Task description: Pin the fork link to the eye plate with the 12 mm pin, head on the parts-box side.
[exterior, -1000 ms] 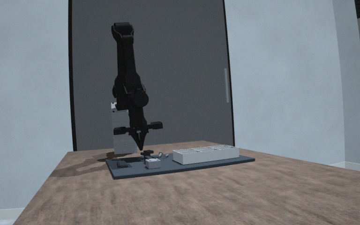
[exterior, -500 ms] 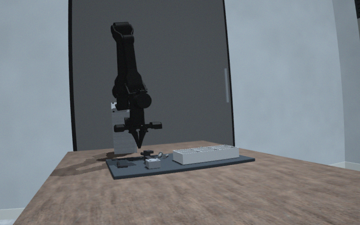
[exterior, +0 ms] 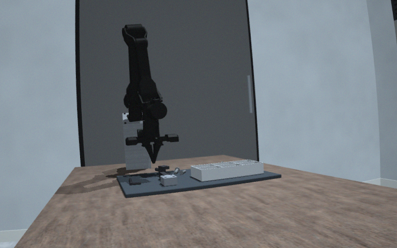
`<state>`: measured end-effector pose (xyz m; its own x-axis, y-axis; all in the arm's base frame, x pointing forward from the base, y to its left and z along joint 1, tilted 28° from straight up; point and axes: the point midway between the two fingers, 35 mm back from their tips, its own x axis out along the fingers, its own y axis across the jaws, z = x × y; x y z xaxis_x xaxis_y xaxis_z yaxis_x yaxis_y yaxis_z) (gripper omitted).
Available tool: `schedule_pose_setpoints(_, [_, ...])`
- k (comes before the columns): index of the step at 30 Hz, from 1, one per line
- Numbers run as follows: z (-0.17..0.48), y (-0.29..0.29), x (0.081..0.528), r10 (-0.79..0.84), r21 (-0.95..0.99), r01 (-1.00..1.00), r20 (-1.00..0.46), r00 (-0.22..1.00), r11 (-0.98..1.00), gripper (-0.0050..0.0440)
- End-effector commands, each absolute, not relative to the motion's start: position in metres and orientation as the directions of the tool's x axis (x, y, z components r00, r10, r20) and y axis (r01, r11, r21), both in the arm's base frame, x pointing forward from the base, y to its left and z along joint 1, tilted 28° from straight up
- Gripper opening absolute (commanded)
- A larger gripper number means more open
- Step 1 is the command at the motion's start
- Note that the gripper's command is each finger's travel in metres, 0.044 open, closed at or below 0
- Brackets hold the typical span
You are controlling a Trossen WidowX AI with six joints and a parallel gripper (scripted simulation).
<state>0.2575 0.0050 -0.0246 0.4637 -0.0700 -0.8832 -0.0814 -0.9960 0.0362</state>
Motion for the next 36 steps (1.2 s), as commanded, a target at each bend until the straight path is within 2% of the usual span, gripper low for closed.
schedule_pose_setpoints(1, [-0.025, 0.005, 0.257, -0.070, 0.036, -0.082, -0.883, 0.464, -0.996, 0.0000])
schedule_pose_setpoints(23, [-0.014, 0.007, 0.254, -0.067, 0.050, -0.051, -0.884, 0.463, -0.997, 0.0000])
schedule_pose_setpoints(28, [-0.014, 0.008, 0.255, -0.067, -0.098, -0.324, -0.884, 0.463, -0.941, 0.0000])
schedule_pose_setpoints(30, [-0.014, 0.008, 0.255, -0.067, -0.098, -0.324, -0.884, 0.463, -0.941, 0.0000])
schedule_pose_setpoints(32, [-0.014, 0.009, 0.256, -0.068, -0.178, -0.466, -0.884, 0.463, -0.867, 0.0000])
schedule_pose_setpoints(36, [-0.012, 0.010, 0.259, -0.068, -0.270, -0.624, -0.884, 0.462, -0.733, 0.0000])
